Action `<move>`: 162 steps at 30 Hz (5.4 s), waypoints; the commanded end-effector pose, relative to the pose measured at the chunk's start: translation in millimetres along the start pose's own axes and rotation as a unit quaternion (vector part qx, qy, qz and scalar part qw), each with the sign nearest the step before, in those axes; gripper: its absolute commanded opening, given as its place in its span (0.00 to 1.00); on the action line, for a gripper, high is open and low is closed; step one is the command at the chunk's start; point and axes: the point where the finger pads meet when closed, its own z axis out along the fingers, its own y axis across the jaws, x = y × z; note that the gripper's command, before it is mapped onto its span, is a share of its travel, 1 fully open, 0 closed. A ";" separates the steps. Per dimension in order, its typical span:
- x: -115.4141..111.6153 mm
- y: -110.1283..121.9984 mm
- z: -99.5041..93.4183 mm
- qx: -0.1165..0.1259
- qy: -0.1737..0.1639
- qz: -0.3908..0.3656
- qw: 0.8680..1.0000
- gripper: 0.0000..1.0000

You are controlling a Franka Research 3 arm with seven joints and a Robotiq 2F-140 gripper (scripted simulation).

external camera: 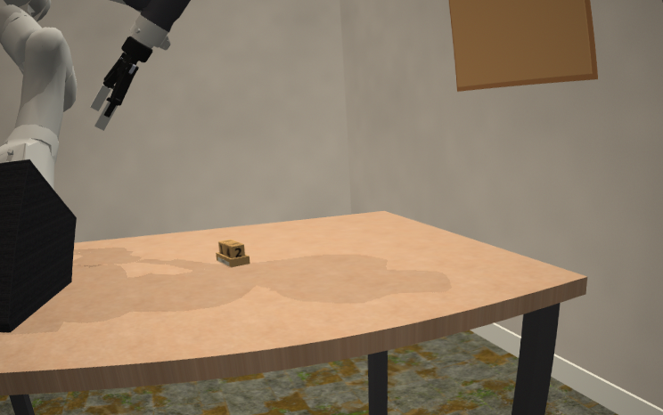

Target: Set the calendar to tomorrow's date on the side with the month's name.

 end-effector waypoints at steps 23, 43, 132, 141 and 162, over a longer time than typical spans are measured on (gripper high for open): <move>38.7 17.2 -10.3 -0.002 0.039 0.070 0.997 1.00; 137.3 85.0 -38.6 0.003 0.142 0.274 0.951 1.00; 251.0 304.9 -67.7 0.041 0.320 0.679 0.660 1.00; 263.5 315.6 -44.7 0.039 0.319 0.680 0.659 1.00; 264.4 316.5 -42.7 0.039 0.319 0.680 0.659 0.29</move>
